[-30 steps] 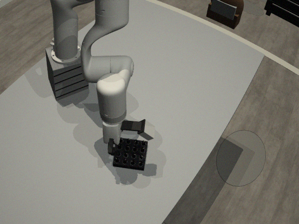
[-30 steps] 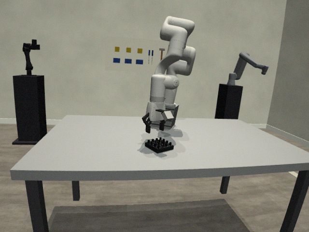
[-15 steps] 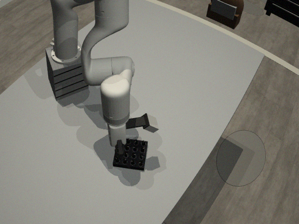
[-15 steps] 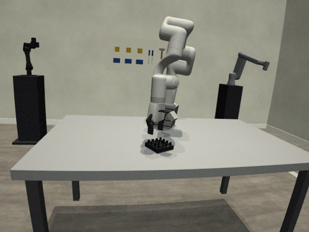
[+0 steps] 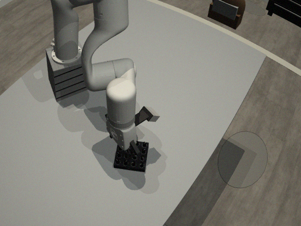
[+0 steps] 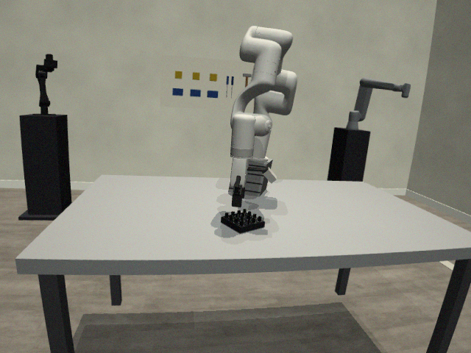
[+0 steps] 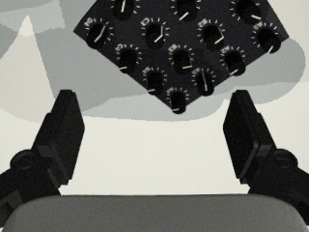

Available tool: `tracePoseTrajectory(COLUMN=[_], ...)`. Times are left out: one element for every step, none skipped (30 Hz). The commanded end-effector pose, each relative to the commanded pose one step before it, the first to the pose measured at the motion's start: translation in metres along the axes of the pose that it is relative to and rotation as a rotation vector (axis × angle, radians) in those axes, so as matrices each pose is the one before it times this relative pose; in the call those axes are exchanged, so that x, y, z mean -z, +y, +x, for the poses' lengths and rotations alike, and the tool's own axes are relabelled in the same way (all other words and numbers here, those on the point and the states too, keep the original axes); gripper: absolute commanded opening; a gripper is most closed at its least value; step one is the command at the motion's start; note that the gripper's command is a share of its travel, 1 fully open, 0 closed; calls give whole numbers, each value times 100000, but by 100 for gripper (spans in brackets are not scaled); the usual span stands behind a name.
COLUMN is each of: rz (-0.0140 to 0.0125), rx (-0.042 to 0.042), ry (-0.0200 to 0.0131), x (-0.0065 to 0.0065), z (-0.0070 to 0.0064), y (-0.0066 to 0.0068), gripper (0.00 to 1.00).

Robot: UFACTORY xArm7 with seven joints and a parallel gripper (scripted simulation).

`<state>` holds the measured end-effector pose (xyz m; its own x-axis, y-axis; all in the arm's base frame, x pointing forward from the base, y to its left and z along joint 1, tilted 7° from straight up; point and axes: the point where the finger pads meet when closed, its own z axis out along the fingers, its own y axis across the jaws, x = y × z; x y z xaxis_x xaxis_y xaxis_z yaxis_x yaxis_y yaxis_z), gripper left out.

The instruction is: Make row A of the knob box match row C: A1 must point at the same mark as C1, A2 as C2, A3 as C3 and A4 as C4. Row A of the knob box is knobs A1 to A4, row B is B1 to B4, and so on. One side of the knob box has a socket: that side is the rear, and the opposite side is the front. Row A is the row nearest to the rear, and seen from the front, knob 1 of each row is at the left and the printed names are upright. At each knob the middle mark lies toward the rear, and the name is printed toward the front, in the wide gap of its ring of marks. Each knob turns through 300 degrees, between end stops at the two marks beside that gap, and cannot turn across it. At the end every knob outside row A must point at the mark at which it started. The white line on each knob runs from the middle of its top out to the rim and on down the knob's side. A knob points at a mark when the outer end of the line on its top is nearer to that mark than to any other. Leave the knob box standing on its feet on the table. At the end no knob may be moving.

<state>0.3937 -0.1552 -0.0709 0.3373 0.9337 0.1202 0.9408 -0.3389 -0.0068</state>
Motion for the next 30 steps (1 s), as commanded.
tracePoseTrajectory(rz=[-413,51,48,44,0,0,107,22,24,25,23,20,17,14,12,9,7,5,3,1,0,0,0,-8,-3,-4,-6,-6,-6,-6], rx=[15567,3318,3314,3317,0,0,9458,2336,2732,3194,3348,3345,3325,3314,3308,3312,3313,3308,3311,3312,3307,0,0,9443,2333,2729,3187,3336,3342,3317], ry=[1032,23,23,23,0,0,64,15,17,19,18,17,15,13,11,9,7,4,2,-1,-3,0,0,-26,-10,-14,-19,-23,-26,-30], x=[145,9,10,11,0,0,36,10,12,15,17,17,18,19,20,21,21,22,23,24,25,0,0,75,20,24,28,30,31,32], z=[154,26,22,19,0,0,44,4,2,0,-4,-8,-12,-15,-19,-23,-27,-31,-35,-39,-42,0,0,-133,-40,-49,-60,-66,-70,-73], y=[546,94,95,96,0,0,280,70,83,97,103,103,102,102,102,102,101,101,100,99,98,0,0,278,66,76,87,89,87,84], gripper=[100,100,100,100,100,100,100,100,100,100,100,100,100,100,100,100,100,100,100,100,100,100,100,100,100,100,100,100,100,100])
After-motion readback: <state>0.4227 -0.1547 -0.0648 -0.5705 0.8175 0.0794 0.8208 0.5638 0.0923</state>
